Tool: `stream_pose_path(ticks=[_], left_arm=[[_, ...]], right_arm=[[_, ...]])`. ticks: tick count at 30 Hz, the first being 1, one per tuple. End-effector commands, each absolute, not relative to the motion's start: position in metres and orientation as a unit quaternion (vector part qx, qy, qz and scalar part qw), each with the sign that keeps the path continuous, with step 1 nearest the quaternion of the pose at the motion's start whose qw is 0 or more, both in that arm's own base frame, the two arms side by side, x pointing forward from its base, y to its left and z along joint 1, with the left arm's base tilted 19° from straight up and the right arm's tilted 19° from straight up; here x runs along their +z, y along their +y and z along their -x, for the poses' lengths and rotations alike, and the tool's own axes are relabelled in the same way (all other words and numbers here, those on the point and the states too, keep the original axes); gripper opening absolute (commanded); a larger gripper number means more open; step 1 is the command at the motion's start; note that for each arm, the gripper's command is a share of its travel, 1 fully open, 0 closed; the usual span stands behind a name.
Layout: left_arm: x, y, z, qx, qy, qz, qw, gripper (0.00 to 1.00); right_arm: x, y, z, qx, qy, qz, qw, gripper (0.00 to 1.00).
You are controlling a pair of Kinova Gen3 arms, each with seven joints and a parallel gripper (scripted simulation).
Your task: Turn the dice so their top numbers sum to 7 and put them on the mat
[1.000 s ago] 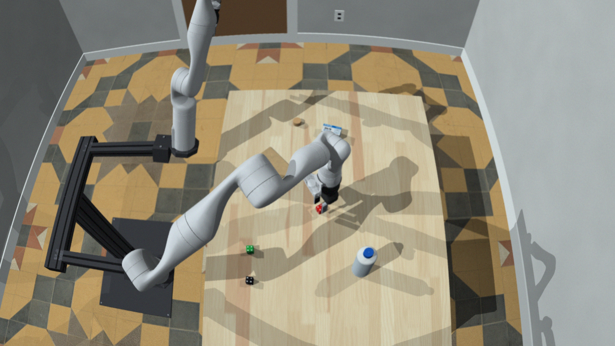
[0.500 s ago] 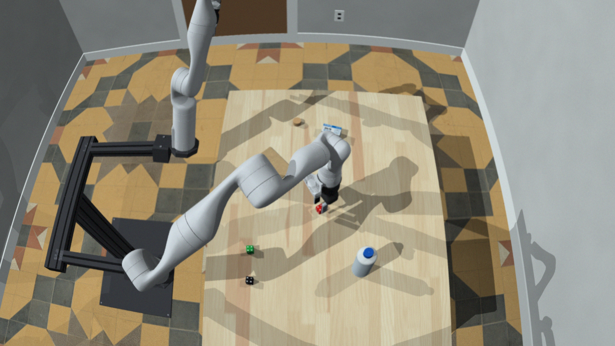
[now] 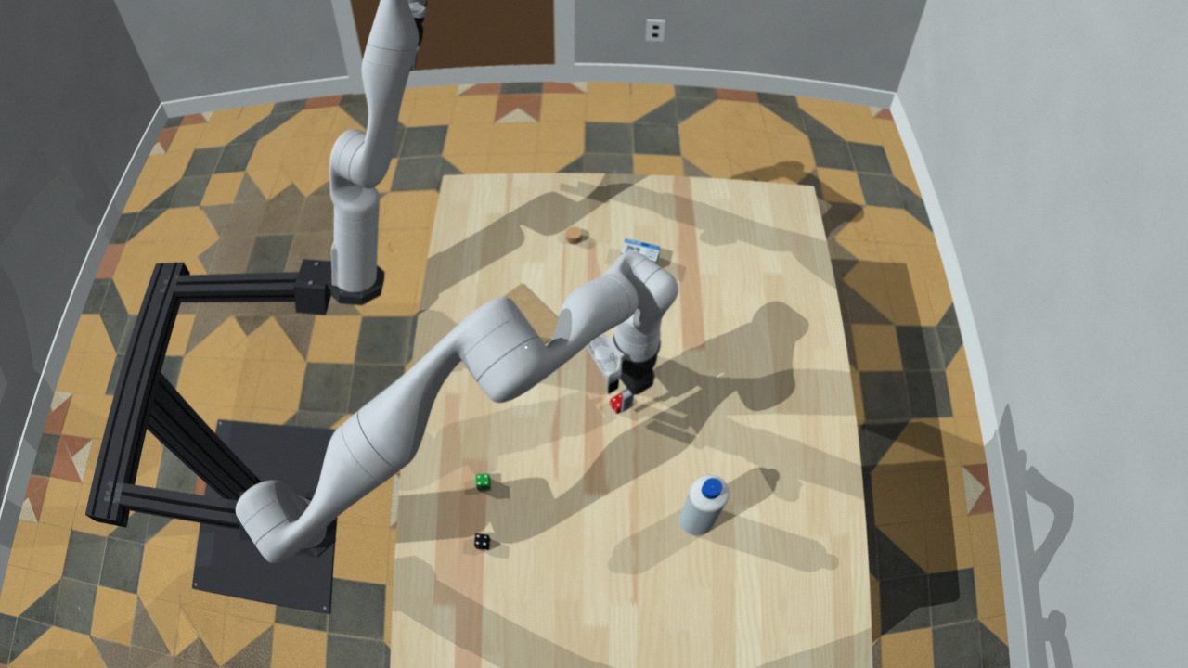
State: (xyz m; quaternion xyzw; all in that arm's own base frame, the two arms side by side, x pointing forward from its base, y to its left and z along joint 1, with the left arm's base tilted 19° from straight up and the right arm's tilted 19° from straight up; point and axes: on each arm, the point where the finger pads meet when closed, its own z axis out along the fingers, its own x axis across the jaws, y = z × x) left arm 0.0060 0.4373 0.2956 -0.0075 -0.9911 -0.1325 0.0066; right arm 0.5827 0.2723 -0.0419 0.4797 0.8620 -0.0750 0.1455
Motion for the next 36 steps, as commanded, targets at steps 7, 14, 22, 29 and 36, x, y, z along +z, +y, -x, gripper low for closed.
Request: stream_pose_path(ticks=[7, 14, 22, 29, 36], left_arm=[[0.296, 0.437, -0.006, -0.133, -0.991, 0.007, 0.006, 1.00], [0.296, 0.437, -0.006, -0.133, -0.991, 0.007, 0.006, 1.00], [0.296, 0.437, -0.006, -0.133, -0.991, 0.007, 0.006, 1.00], [0.296, 0.437, -0.006, -0.133, -0.991, 0.007, 0.006, 1.00], [0.296, 0.437, -0.006, -0.133, -0.991, 0.007, 0.006, 1.00]], right_arm=[[-0.041, 0.273, -0.583, -0.074, 0.862, -0.480, 0.146, 0.79], [-0.046, 0.272, -0.584, -0.074, 0.862, -0.480, 0.146, 0.79], [-0.057, 0.269, -0.586, -0.074, 0.862, -0.480, 0.146, 0.79], [-0.066, 0.266, -0.588, -0.074, 0.862, -0.480, 0.146, 0.79], [-0.068, 0.266, -0.588, -0.074, 0.862, -0.480, 0.146, 0.79]])
